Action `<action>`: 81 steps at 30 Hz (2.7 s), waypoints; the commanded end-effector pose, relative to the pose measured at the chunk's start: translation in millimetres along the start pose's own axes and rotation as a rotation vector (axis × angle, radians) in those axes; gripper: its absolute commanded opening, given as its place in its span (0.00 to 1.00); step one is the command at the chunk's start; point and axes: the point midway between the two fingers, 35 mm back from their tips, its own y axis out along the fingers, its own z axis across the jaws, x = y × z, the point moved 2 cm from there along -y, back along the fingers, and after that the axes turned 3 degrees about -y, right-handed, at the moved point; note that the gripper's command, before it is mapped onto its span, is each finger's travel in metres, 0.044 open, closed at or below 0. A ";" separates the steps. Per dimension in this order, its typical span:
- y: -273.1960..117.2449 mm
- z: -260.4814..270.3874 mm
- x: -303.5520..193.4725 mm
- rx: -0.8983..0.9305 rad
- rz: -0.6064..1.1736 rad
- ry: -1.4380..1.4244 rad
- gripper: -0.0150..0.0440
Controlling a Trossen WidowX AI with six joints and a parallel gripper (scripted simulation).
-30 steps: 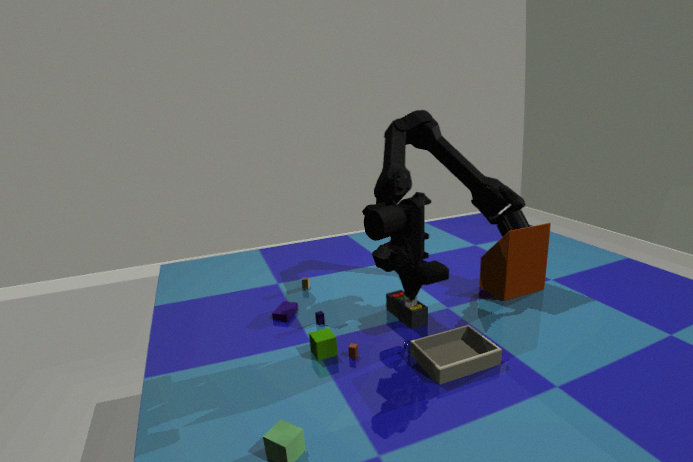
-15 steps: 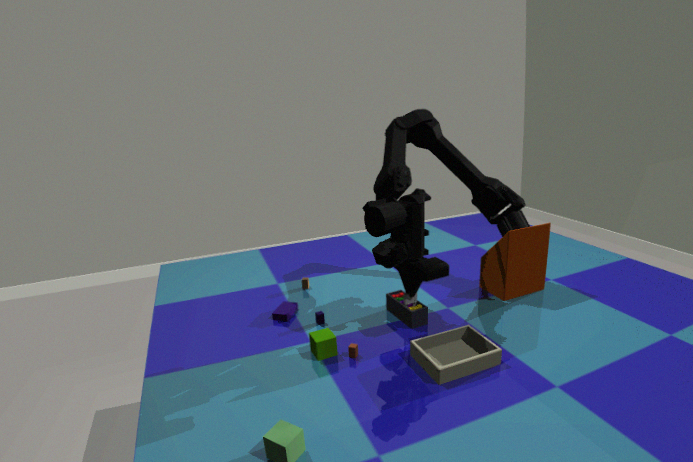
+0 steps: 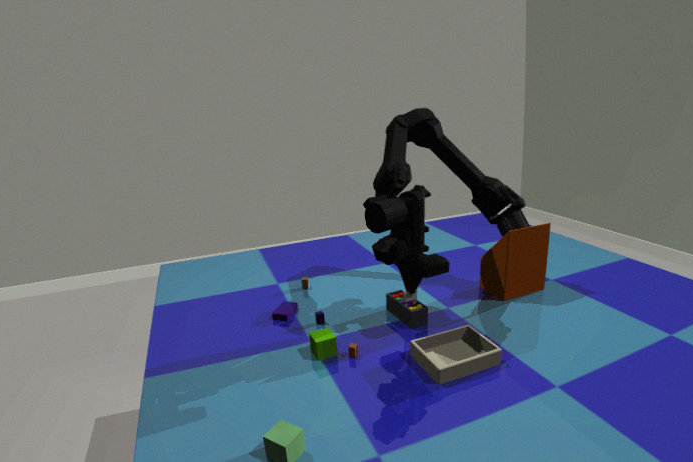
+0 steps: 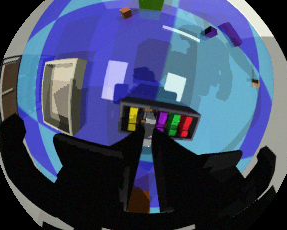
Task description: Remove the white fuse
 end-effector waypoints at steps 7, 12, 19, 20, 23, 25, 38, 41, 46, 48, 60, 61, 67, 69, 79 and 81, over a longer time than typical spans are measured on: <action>-5.1 0.2 -0.3 0.004 0.002 0.006 0.25; -8.3 0.2 -0.3 0.004 0.001 0.006 0.25; -19.4 0.3 -0.1 0.004 0.001 0.006 0.25; -21.0 0.3 -0.1 0.004 0.001 0.005 0.25; -25.8 0.3 -0.2 0.004 0.001 0.005 0.25; -28.6 0.2 -0.3 0.004 0.001 0.005 0.25; -34.3 48.1 16.7 0.015 -0.003 0.004 0.25; -35.2 64.1 20.3 0.018 -0.003 0.004 0.25; -36.1 91.5 24.5 0.019 -0.004 0.004 0.25; -36.1 102.6 25.4 0.020 -0.004 0.005 0.25; -33.1 166.4 23.4 0.014 -0.002 0.008 0.25; -33.0 167.4 23.3 0.014 -0.002 0.008 0.25; -29.0 167.5 23.5 0.014 -0.002 0.008 0.25; -25.7 167.5 23.7 0.014 -0.002 0.008 0.25; -9.4 167.7 23.9 0.014 -0.002 0.008 0.25; -6.2 167.7 23.9 0.013 -0.002 0.008 0.25</action>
